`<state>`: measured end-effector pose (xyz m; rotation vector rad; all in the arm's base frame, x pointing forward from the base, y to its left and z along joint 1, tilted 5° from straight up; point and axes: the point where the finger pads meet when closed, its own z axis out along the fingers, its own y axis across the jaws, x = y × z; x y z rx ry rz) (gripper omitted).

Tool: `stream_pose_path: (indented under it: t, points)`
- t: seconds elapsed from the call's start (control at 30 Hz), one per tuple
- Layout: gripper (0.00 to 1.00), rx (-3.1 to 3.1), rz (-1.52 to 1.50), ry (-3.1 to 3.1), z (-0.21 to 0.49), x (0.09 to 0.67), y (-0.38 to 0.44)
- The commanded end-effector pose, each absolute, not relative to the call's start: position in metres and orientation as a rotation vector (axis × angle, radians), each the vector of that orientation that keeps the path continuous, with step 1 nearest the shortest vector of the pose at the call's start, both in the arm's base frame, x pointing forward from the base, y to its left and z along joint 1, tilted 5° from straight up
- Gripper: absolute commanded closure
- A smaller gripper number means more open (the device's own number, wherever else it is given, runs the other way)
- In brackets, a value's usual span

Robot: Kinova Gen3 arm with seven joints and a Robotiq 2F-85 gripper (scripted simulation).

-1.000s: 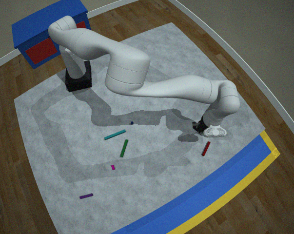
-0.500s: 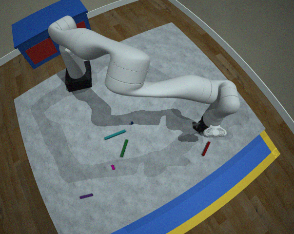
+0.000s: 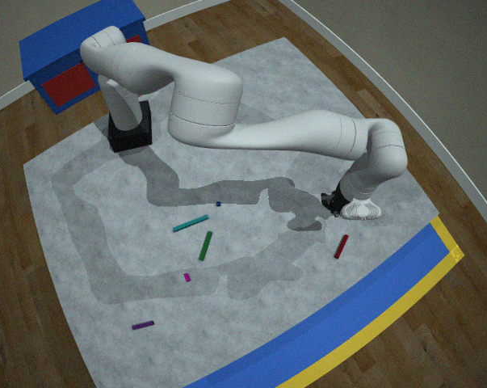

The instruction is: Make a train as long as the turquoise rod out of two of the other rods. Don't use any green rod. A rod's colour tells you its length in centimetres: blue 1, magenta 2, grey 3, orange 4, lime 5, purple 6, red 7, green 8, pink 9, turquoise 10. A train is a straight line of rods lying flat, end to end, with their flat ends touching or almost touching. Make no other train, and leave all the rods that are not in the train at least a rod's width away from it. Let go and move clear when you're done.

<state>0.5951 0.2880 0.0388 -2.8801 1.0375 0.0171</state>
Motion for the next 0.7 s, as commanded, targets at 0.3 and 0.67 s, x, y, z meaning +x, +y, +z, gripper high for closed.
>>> stream_pose_path:
  t: [0.3, 0.67]
  points:
    - [0.95, -2.866, -0.017, 1.039, 0.096, 0.601, 0.283]
    - [0.95, -2.866, -0.017, 1.039, 0.096, 0.601, 0.283]
